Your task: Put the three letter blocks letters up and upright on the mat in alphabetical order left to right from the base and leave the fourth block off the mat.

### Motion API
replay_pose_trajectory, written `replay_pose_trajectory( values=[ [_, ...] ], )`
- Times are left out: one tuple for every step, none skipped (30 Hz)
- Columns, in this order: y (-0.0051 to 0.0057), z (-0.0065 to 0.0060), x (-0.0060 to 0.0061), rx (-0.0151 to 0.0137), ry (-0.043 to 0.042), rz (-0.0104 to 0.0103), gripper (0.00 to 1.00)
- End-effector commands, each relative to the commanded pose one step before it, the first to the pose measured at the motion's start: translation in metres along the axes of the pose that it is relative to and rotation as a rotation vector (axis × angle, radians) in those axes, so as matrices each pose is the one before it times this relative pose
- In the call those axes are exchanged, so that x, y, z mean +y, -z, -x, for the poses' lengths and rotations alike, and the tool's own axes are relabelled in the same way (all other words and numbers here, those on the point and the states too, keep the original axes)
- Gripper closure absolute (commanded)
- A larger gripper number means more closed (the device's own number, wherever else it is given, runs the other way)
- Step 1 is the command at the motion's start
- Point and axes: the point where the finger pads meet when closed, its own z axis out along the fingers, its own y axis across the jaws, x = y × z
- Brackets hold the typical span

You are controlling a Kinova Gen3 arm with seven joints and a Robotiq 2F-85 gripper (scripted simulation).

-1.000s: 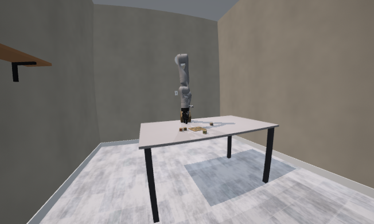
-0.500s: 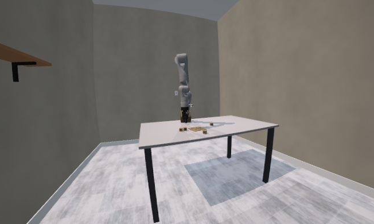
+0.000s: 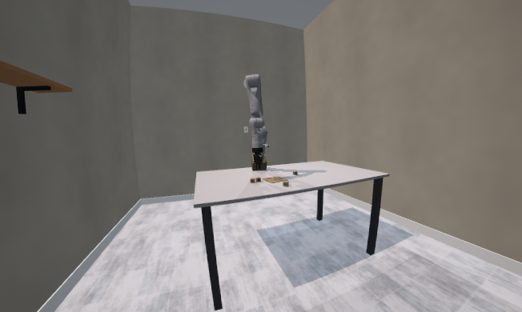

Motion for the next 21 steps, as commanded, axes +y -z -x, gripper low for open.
replay_pose_trajectory(
  values=[
    [0.00228, 0.00193, 0.00072, -0.00166, -0.00656, 0.00508, 0.54],
    [0.00044, -0.00001, 0.0, 0.00003, -0.00001, 0.0, 0.54],
    [0.0004, 0.0, 0.0, 0.00001, 0.0, 0.0, 0.54],
    [0.00037, 0.0, 0.0, 0.0, 0.0, 0.0, 0.54],
    [0.00034, 0.0, 0.0, -0.00001, 0.0, 0.0, 0.54],
    [0.0003, 0.0, 0.0, -0.00001, 0.0, 0.0, 0.54],
    [0.00027, 0.0, 0.0, -0.00002, 0.0, 0.0, 0.54],
    [0.0, 0.0, 0.0, 0.0, 0.0, 0.0, 0.54],
    [0.0, 0.0, 0.0, 0.0, 0.0, 0.0, 0.54],
    [0.00024, 0.0, 0.0, -0.00002, 0.00001, 0.0, 0.54],
    [0.00021, 0.0, 0.0, -0.00002, 0.00001, 0.0, 0.54],
    [0.00018, 0.0, 0.0, -0.00002, 0.00001, 0.0, 0.54],
    [0.00016, 0.0, 0.0, -0.00002, 0.00001, 0.0, 0.54],
    [0.00013, 0.0, 0.0, -0.00002, 0.0, 0.0, 0.54],
    [0.00011, 0.0, 0.0, -0.00002, 0.0, 0.0, 0.54],
    [0.00009, 0.0, 0.0, -0.00002, 0.0, 0.0, 0.54],
    [0.00007, 0.0, 0.0, -0.00001, 0.0, 0.0, 0.54],
    [0.00005, 0.0, 0.0, -0.00001, 0.0, 0.0, 0.54],
    [0.00004, 0.0, 0.0, -0.00001, 0.0, 0.0, 0.54],
    [0.00003, 0.0, 0.0, 0.0, 0.0, 0.0, 0.54],
    [0.00002, 0.0, 0.0, 0.0, 0.0, 0.0, 0.54]
  ],
)
